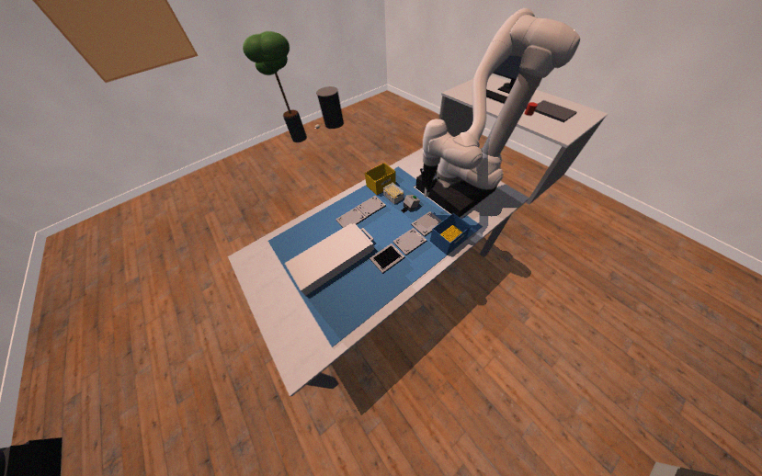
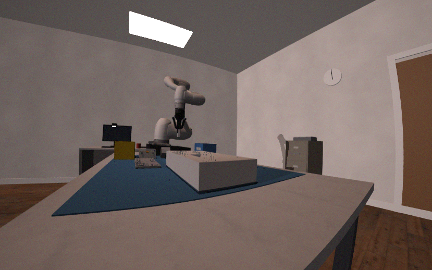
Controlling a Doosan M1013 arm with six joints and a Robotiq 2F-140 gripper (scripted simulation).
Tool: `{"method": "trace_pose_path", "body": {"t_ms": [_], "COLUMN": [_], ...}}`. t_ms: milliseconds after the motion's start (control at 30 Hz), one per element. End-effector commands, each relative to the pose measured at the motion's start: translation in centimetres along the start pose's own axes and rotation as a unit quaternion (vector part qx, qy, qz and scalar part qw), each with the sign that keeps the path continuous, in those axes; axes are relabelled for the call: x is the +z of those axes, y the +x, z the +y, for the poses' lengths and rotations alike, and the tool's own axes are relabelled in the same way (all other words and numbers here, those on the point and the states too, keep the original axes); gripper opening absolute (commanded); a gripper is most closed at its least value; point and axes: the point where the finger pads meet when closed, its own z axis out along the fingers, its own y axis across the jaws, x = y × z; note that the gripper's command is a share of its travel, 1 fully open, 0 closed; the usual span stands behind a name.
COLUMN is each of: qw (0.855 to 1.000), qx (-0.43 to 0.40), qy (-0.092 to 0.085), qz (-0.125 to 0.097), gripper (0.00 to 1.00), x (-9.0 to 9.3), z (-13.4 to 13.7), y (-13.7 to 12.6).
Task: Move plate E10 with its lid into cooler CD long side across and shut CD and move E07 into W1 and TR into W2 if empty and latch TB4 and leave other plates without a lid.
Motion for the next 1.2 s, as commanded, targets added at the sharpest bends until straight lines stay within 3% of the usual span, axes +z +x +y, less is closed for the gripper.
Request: {"method": "trace_pose_path", "body": {"t_ms": [0, 867, 1167], "qw": [1.000, 1.000, 1.000], "qx": [0.000, 0.000, 0.000], "qy": [0.001, 0.001, 0.001], "qz": [0.000, 0.000, 0.000], "gripper": [0.00, 0.00, 0.00], "x": [-0.1, -0.7, -0.7], "z": [1.3, 10.8, 10.9], "y": [-0.1, -1.3, -1.3]}}
